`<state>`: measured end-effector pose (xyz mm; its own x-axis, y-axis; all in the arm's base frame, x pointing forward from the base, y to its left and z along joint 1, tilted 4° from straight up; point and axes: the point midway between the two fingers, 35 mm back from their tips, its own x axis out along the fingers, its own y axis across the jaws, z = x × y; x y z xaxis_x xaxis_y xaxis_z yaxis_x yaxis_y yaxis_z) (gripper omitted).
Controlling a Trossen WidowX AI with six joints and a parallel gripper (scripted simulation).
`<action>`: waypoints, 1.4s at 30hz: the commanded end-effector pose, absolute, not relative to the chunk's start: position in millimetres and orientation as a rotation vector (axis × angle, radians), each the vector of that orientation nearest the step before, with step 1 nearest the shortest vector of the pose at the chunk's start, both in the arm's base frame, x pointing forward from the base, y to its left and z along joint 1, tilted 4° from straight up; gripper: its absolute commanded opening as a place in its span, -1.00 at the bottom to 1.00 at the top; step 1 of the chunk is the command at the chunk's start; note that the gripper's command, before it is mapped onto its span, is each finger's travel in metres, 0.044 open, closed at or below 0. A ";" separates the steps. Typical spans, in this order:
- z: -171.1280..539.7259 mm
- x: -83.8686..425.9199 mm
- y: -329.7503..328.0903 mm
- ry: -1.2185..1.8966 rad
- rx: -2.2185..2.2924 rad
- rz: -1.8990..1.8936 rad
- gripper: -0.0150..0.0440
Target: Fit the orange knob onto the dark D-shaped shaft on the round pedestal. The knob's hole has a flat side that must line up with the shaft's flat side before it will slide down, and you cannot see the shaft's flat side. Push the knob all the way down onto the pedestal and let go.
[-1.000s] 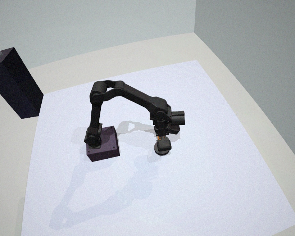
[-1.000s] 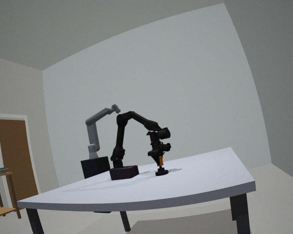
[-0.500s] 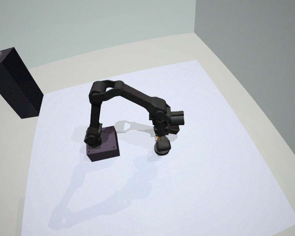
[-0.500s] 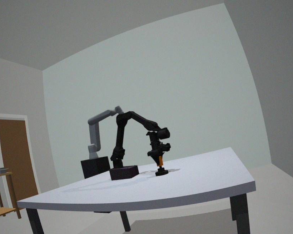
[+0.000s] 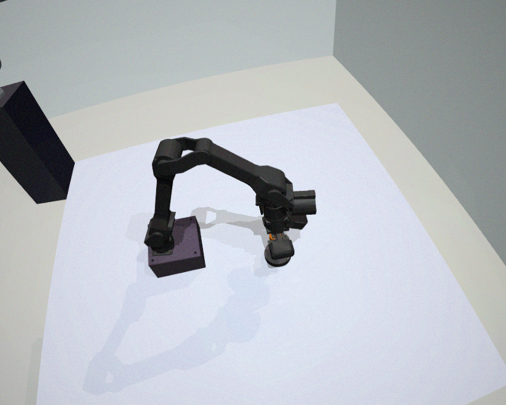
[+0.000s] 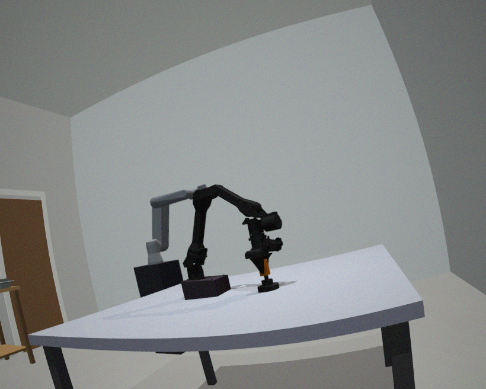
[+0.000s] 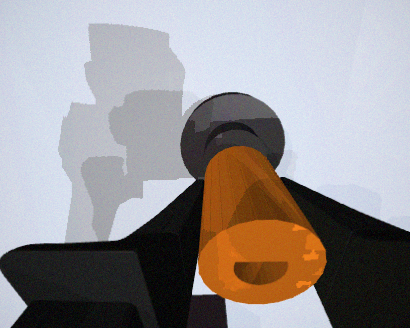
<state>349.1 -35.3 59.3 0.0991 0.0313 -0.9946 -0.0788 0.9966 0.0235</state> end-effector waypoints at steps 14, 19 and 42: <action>57.0 355.4 -35.3 1.454 -0.170 0.200 -0.49; 57.0 354.8 -35.2 1.454 -0.170 0.200 -0.49; 60.5 348.5 -35.4 1.432 -0.340 0.353 -0.49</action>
<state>348.5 -35.5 59.3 0.0980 0.0313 -0.9947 -0.4129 0.9107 -0.0121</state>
